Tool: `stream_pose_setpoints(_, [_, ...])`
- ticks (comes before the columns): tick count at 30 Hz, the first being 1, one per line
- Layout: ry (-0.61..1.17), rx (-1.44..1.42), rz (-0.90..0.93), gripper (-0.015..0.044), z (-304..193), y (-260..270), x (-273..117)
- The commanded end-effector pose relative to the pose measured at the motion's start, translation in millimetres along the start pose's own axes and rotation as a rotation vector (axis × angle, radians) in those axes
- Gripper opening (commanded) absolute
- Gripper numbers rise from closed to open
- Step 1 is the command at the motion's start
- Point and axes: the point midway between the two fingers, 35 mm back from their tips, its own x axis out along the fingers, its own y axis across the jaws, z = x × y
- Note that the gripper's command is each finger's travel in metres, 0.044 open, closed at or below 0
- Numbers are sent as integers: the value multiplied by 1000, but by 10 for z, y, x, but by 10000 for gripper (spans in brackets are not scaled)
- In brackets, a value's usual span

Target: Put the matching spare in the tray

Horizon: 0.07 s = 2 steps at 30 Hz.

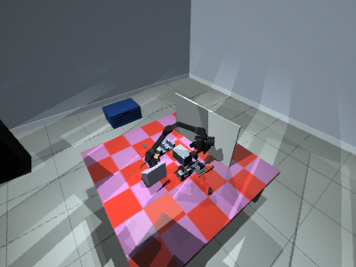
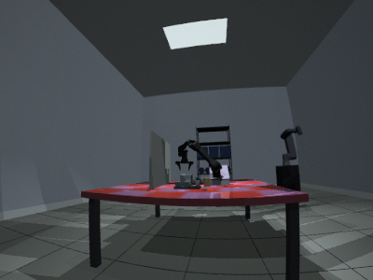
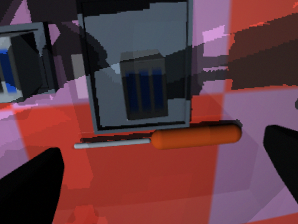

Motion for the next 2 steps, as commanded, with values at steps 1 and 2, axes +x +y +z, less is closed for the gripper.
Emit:
stream_pose_setpoints(1, [0,2,-1,440,1,-1,2])
stream_pose_setpoints(2, [0,2,-1,440,1,-1,2])
